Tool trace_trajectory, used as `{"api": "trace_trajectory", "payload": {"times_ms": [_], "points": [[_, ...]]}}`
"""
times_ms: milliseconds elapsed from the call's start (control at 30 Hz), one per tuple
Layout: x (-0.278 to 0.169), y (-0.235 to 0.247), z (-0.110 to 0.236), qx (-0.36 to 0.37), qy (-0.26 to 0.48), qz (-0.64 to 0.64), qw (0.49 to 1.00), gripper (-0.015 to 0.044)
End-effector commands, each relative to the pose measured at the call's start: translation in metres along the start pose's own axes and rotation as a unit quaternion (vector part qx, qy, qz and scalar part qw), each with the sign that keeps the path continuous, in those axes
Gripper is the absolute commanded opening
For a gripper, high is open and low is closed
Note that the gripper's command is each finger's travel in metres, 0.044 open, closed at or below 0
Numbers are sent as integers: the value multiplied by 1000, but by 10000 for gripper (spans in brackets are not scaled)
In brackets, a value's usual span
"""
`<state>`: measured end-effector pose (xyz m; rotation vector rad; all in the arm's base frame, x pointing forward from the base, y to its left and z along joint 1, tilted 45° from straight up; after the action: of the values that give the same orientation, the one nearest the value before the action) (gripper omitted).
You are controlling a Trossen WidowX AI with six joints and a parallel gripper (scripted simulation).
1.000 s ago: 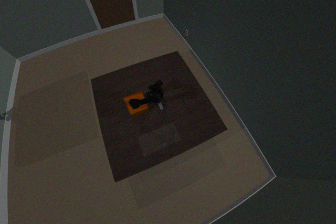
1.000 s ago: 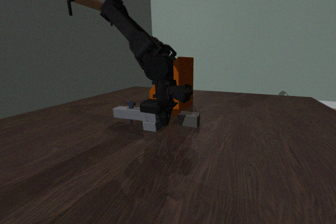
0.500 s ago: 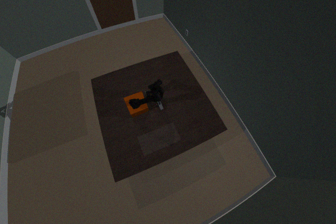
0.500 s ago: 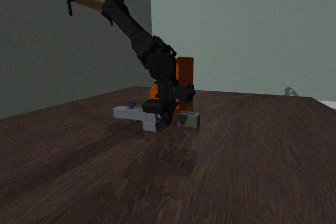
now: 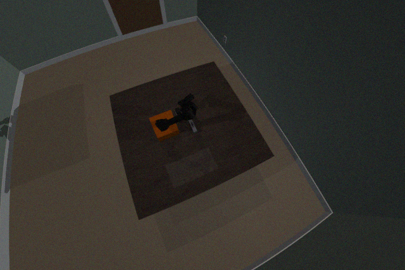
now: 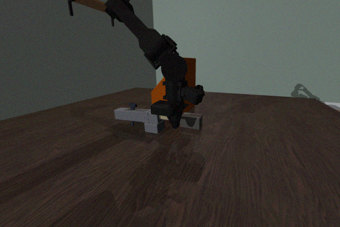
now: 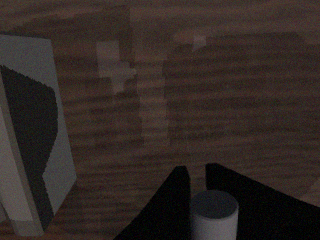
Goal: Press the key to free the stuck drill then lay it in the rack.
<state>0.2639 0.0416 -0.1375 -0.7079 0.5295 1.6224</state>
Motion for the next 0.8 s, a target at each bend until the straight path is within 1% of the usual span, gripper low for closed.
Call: {"api": "trace_trajectory", "payload": {"times_ms": [0,267,300,767], "points": [[7,1,0,1,-1,1,1000,0],[19,1,0,1,-1,1,1000,0],[12,0,1,0,-1,-1,1000,26],[10,1,0,1,-1,0,1000,394]]}}
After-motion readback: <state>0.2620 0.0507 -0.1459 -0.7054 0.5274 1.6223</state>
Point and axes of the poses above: the point midway between the two fingers, 35 mm back from their tips, its own z axis back along the fingers, its own y axis across the jaws, x = y × z, the point moved 2 cm from there along z, back along the fingers, and after that the axes turned 3 degrees about -z, right-handed, at the moved point
